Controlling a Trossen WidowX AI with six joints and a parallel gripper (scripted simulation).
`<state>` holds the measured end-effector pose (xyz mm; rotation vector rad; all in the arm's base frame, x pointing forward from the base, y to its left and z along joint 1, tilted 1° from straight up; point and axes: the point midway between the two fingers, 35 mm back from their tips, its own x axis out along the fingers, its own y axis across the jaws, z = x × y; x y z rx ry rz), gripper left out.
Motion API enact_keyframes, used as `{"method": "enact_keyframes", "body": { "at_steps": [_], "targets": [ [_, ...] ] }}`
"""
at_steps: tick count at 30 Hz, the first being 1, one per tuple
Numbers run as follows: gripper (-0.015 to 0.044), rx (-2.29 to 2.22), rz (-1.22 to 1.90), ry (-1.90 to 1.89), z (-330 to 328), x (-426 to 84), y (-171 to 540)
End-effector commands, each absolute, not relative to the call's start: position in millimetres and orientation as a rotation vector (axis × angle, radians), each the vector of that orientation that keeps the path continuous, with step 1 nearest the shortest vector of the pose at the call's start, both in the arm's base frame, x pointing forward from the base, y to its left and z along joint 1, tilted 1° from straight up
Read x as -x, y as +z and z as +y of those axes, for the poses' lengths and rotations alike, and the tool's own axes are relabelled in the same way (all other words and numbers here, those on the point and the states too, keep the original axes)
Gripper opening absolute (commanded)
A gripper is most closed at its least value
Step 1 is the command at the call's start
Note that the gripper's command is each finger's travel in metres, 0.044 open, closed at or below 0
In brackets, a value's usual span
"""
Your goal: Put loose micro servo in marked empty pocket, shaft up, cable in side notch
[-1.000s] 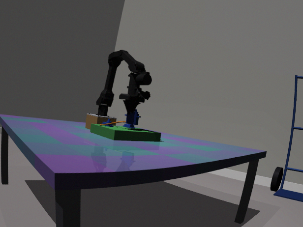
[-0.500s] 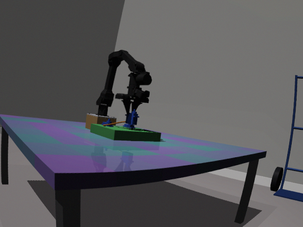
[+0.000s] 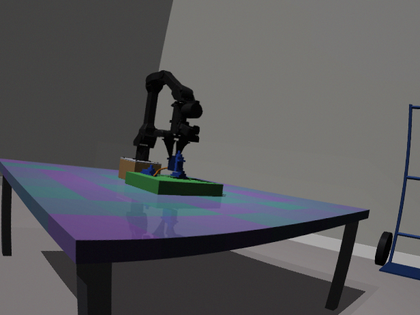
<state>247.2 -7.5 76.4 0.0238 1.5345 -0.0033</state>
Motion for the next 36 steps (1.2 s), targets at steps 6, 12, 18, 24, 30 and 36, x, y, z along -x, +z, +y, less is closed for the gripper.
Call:
{"method": "enact_keyframes", "body": {
  "at_steps": [6,12,18,24,30,36],
  "targets": [
    [0.0000,-0.022,1.532,-0.009,-7.7,-214.7,76.1],
    [0.0000,-0.022,1.534,-0.009,-7.2,-190.9,75.0],
    [0.0000,-0.022,1.535,-0.009,-7.0,-181.5,73.7],
    [0.0000,-0.022,1.535,-0.009,-7.0,-182.3,66.3],
    [0.0000,-0.022,1.535,-0.009,-7.1,-182.9,56.7],
    [0.0000,-0.022,1.535,-0.009,-7.1,-183.0,54.4]
  ]
}}
